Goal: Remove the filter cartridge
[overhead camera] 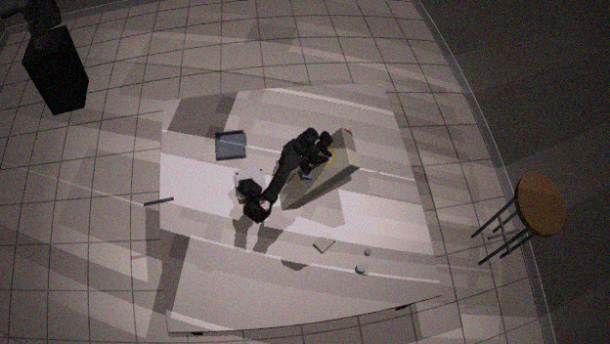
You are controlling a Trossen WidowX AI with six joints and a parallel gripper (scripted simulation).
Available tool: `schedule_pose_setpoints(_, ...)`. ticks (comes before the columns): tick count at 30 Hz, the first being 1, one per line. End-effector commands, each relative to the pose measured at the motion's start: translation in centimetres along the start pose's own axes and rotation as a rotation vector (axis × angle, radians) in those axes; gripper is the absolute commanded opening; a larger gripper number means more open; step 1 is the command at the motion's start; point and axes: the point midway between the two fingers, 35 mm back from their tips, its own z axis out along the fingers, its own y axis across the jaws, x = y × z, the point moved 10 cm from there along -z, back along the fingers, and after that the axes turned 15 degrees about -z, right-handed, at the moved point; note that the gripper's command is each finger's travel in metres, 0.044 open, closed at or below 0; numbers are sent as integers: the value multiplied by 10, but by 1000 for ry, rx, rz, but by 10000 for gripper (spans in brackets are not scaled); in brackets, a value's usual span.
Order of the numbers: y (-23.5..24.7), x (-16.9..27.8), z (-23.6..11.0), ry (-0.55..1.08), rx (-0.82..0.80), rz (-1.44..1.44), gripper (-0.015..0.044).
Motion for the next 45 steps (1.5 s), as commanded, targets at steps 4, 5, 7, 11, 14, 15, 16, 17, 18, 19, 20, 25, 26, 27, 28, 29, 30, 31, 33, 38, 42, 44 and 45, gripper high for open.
schedule_pose_setpoints(4,0,3,7,-3,-7,40,0)
schedule_pose_setpoints(5,0,3,7,-3,-7,40,0)
schedule_pose_setpoints(7,0,3,7,-3,-7,40,0)
schedule_pose_setpoints(11,0,3,7,-3,-7,40,0)
schedule_pose_setpoints(14,0,3,7,-3,-7,40,0)
schedule_pose_setpoints(15,0,3,7,-3,-7,40,0)
schedule_pose_setpoints(16,0,3,7,-3,-7,40,0)
schedule_pose_setpoints(17,0,3,7,-3,-7,40,0)
schedule_pose_setpoints(18,0,3,7,-3,-7,40,0)
schedule_pose_setpoints(19,0,3,7,-3,-7,40,0)
schedule_pose_setpoints(20,0,3,7,-3,-7,40,0)
schedule_pose_setpoints(25,0,3,7,-3,-7,40,0)
schedule_pose_setpoints(26,0,3,7,-3,-7,40,0)
schedule_pose_setpoints(27,0,3,7,-3,-7,40,0)
schedule_pose_setpoints(28,0,3,7,-3,-7,40,0)
schedule_pose_setpoints(29,0,3,7,-3,-7,40,0)
schedule_pose_setpoints(30,0,3,7,-3,-7,40,0)
schedule_pose_setpoints(31,0,3,7,-3,-7,40,0)
schedule_pose_setpoints(33,0,3,7,-3,-7,40,0)
schedule_pose_setpoints(38,0,3,7,-3,-7,40,0)
schedule_pose_setpoints(42,0,3,7,-3,-7,40,0)
schedule_pose_setpoints(44,0,3,7,-3,-7,40,0)
schedule_pose_setpoints(45,0,3,7,-3,-7,40,0)
